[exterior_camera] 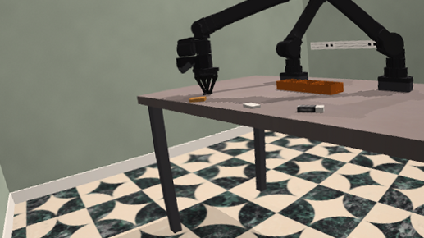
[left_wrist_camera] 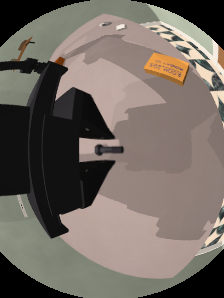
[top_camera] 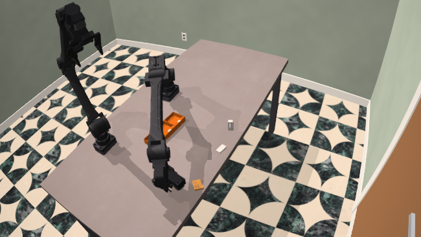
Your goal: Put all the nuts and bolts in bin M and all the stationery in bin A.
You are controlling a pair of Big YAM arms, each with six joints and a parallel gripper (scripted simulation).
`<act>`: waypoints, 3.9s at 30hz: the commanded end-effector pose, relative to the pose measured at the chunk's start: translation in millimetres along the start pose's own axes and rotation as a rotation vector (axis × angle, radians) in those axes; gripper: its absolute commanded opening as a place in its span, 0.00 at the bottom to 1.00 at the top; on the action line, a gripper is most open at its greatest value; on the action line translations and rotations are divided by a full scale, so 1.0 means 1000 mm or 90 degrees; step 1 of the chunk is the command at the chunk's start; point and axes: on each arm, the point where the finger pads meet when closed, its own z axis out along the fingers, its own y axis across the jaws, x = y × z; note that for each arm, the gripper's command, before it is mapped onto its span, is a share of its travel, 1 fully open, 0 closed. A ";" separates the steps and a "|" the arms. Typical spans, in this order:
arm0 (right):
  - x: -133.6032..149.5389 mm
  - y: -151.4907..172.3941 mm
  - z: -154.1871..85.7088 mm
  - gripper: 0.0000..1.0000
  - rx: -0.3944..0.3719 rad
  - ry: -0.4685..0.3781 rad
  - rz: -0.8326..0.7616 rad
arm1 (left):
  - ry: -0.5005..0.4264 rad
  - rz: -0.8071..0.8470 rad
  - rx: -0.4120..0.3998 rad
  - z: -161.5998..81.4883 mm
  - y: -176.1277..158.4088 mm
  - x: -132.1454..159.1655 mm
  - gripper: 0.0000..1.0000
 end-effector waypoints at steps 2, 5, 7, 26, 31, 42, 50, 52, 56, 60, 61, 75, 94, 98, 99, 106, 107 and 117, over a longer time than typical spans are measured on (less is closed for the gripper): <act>0.003 -0.002 -0.005 1.00 0.002 0.001 -0.005 | 0.002 0.001 0.000 0.012 0.001 -0.004 0.29; 0.003 -0.002 -0.005 1.00 0.002 0.001 -0.005 | 0.003 0.001 -0.001 0.013 0.002 -0.004 0.10; 0.003 -0.002 -0.005 1.00 0.002 0.001 -0.005 | 0.004 0.001 -0.002 0.014 0.002 -0.004 0.10; 0.003 -0.002 -0.005 1.00 0.002 0.001 -0.005 | 0.004 0.000 -0.003 0.015 0.005 -0.005 0.10; 0.003 -0.002 -0.005 1.00 0.002 0.001 -0.005 | 0.005 -0.001 -0.003 0.015 0.005 -0.005 0.10; 0.003 -0.002 -0.005 1.00 0.002 0.001 -0.005 | -0.034 0.001 0.038 -0.070 -0.010 -0.017 0.10; 0.003 -0.002 -0.005 1.00 0.002 0.001 -0.005 | -0.028 0.001 0.031 -0.084 -0.007 -0.014 0.10; 0.003 -0.002 -0.005 1.00 0.002 0.001 -0.005 | -0.035 0.001 0.038 -0.097 -0.009 -0.016 0.10; 0.003 -0.002 -0.005 1.00 0.002 0.001 -0.005 | -0.015 0.001 0.018 -0.073 -0.007 -0.014 0.10; 0.003 -0.002 -0.005 1.00 0.002 0.001 -0.005 | 0.002 0.000 0.000 -0.058 0.002 -0.006 0.10; 0.003 -0.002 -0.005 1.00 0.002 0.001 -0.005 | 0.001 0.000 0.001 -0.059 0.002 -0.006 0.10; 0.003 -0.002 -0.005 1.00 0.002 0.001 -0.005 | -0.018 0.000 0.022 -0.076 0.006 0.021 0.10; 0.003 -0.002 -0.005 1.00 0.002 0.001 -0.005 | -0.015 0.000 0.020 -0.071 0.065 0.104 0.10; 0.003 -0.002 -0.005 1.00 0.002 0.001 -0.005 | -0.015 0.000 0.020 -0.070 0.072 0.114 0.10; 0.003 -0.002 -0.005 1.00 0.002 0.001 -0.005 | -0.015 -0.006 0.020 -0.070 0.080 0.114 0.10; 0.003 -0.002 -0.005 1.00 0.002 0.001 -0.005 | -0.013 0.000 0.019 -0.068 0.101 0.153 0.10; 0.003 -0.002 -0.005 1.00 0.002 0.001 -0.005 | -0.013 0.000 0.019 -0.068 0.104 0.158 0.10; 0.003 -0.002 -0.005 1.00 0.002 0.001 -0.005 | -0.012 -0.004 0.018 -0.065 0.134 0.194 0.10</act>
